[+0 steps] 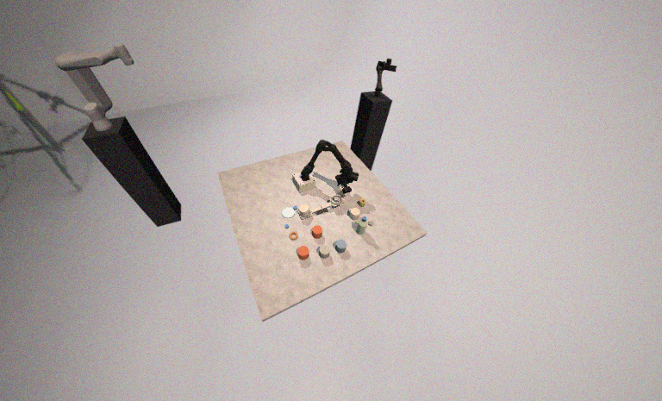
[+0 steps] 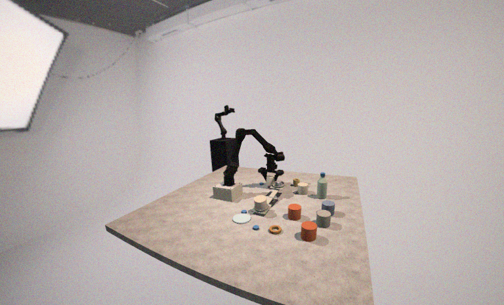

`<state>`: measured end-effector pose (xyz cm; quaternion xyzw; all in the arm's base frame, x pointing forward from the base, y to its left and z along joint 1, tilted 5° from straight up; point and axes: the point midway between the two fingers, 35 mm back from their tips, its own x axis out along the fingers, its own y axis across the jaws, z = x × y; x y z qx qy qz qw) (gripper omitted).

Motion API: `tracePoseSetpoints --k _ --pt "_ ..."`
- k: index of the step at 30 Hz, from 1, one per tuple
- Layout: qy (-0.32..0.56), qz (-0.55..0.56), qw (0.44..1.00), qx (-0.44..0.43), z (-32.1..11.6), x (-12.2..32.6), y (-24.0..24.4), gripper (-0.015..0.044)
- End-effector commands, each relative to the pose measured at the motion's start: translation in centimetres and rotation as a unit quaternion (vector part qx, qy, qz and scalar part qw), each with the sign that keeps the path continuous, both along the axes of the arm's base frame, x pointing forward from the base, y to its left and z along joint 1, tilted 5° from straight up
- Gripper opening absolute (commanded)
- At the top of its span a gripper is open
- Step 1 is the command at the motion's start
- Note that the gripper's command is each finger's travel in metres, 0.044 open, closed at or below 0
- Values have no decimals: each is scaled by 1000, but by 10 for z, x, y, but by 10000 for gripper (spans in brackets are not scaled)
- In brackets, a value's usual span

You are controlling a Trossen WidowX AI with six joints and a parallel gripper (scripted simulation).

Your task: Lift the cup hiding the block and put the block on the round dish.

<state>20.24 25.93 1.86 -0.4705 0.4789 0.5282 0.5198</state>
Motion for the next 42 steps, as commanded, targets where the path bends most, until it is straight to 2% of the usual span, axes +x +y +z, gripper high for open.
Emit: tracePoseSetpoints --k 1,14,29,31,34,40,42 --pt "-4 -3 1000 2 -4 1 2 0" --pt "-3 -3 1000 2 -23 1 4 0" --pt "-4 0 1000 4 -16 1 4 394" --pt "-4 -1 1000 4 -4 2 3 440" --pt "-4 -3 1000 2 33 2 -2 440" --pt "-4 -3 1000 2 36 2 -2 440" --pt "-4 -8 1000 2 38 6 -5 387"
